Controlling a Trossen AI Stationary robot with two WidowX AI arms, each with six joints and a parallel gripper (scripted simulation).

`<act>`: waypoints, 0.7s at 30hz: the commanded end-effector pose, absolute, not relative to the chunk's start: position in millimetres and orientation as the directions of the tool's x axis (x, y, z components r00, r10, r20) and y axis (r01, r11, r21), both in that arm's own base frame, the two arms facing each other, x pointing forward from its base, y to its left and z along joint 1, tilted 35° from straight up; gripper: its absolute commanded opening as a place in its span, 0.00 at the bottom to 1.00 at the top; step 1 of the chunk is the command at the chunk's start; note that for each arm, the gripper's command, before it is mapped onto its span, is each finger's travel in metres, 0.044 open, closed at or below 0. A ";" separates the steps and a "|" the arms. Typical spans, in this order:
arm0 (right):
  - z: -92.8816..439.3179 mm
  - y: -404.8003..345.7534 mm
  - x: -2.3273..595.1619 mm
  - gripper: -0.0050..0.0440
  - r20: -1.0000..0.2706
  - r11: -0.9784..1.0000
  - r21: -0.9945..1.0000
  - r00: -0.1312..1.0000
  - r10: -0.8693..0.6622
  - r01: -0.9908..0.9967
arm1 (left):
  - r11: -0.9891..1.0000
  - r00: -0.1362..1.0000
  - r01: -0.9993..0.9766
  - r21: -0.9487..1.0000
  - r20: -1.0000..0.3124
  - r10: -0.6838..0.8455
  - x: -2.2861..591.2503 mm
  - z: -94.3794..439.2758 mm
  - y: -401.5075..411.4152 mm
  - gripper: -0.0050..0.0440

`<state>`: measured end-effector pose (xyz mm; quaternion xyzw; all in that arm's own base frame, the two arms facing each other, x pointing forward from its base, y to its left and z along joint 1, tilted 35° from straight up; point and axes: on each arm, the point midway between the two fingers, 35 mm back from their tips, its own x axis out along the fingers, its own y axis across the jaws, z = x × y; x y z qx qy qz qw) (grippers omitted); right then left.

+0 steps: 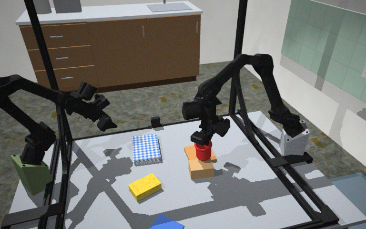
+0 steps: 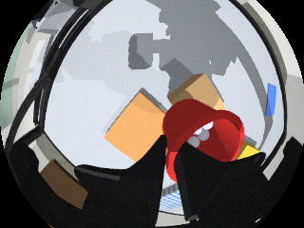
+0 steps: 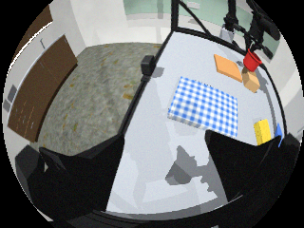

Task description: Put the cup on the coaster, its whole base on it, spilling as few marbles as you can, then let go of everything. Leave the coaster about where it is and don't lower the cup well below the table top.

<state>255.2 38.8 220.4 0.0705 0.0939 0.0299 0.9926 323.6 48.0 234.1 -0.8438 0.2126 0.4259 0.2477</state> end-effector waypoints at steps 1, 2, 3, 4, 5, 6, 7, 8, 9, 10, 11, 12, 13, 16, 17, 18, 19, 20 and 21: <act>219.5 38.4 255.1 0.92 -0.185 0.989 0.142 0.980 0.070 -0.044 | -0.786 0.556 -0.566 -0.248 -0.819 -0.142 321.8 237.8 41.0 0.10; 219.5 38.4 255.1 0.92 -0.185 0.989 0.142 0.980 0.070 -0.044 | -0.786 0.556 -0.566 -0.248 -0.819 -0.142 321.6 238.1 39.1 0.10; 219.5 38.4 255.1 0.92 -0.185 0.989 0.142 0.980 0.070 -0.044 | -0.786 0.556 -0.566 -0.248 -0.819 -0.142 321.5 238.3 37.2 0.10; 219.5 38.4 255.1 0.92 -0.185 0.989 0.142 0.980 0.070 -0.044 | -0.786 0.556 -0.566 -0.248 -0.819 -0.142 321.3 238.6 35.2 0.10; 219.5 38.4 255.1 0.92 -0.185 0.989 0.142 0.980 0.070 -0.044 | -0.786 0.556 -0.566 -0.248 -0.819 -0.142 321.2 238.9 33.3 0.10; 219.5 38.4 255.1 0.92 -0.185 0.989 0.142 0.980 0.070 -0.044 | -0.786 0.556 -0.566 -0.248 -0.819 -0.142 321.0 239.2 31.4 0.10; 219.5 38.4 255.1 0.92 -0.185 0.989 0.142 0.980 0.070 -0.044 | -0.786 0.556 -0.566 -0.248 -0.819 -0.142 320.9 239.5 29.5 0.10; 219.5 38.4 255.1 0.92 -0.185 0.989 0.142 0.980 0.070 -0.044 | -0.786 0.556 -0.566 -0.248 -0.819 -0.142 320.7 239.8 27.6 0.10; 219.5 38.4 255.1 0.92 -0.185 0.989 0.142 0.980 0.070 -0.044 | -0.786 0.556 -0.566 -0.248 -0.819 -0.142 320.6 240.1 25.7 0.10; 219.5 38.4 255.1 0.92 -0.185 0.989 0.142 0.980 0.070 -0.044 | -0.786 0.556 -0.566 -0.248 -0.819 -0.142 320.4 240.4 23.9 0.10; 219.5 38.4 255.1 0.92 -0.185 0.989 0.142 0.980 0.070 -0.044 | -0.786 0.556 -0.566 -0.248 -0.819 -0.142 320.2 240.7 22.0 0.10; 219.5 38.4 255.1 0.92 -0.185 0.989 0.142 0.980 0.070 -0.044 | -0.786 0.556 -0.566 -0.248 -0.819 -0.142 320.2 240.7 22.0 0.10; 219.5 38.4 255.1 0.92 -0.185 0.989 0.142 0.980 0.070 -0.044 | -0.786 0.556 -0.566 -0.248 -0.819 -0.142 320.2 240.7 22.0 0.10; 219.5 38.4 255.1 0.92 -0.185 0.989 0.142 0.980 0.070 -0.044 | -0.786 0.556 -0.566 -0.248 -0.819 -0.142 319.7 241.6 16.4 0.10; 219.5 38.4 255.1 0.92 -0.185 0.989 0.142 0.980 0.070 -0.044 | -0.786 0.556 -0.566 -0.248 -0.819 -0.142 319.5 241.9 14.6 0.10; 219.5 38.4 255.1 0.92 -0.185 0.989 0.142 0.980 0.070 -0.044 | -0.786 0.556 -0.566 -0.248 -0.819 -0.142 319.3 242.3 12.8 0.10; 219.5 38.4 255.1 0.92 -0.185 0.989 0.142 0.980 0.070 -0.044 | -0.786 0.556 -0.566 -0.248 -0.819 -0.142 319.1 242.6 10.9 0.10; 219.5 38.4 255.1 0.92 -0.185 0.989 0.142 0.980 0.070 -0.044 | -0.786 0.556 -0.566 -0.248 -0.819 -0.142 318.9 242.9 9.1 0.10; 219.5 38.4 255.1 0.92 -0.185 0.989 0.142 0.980 0.070 -0.044 | -0.786 0.556 -0.566 -0.248 -0.819 -0.142 318.7 243.3 7.3 0.10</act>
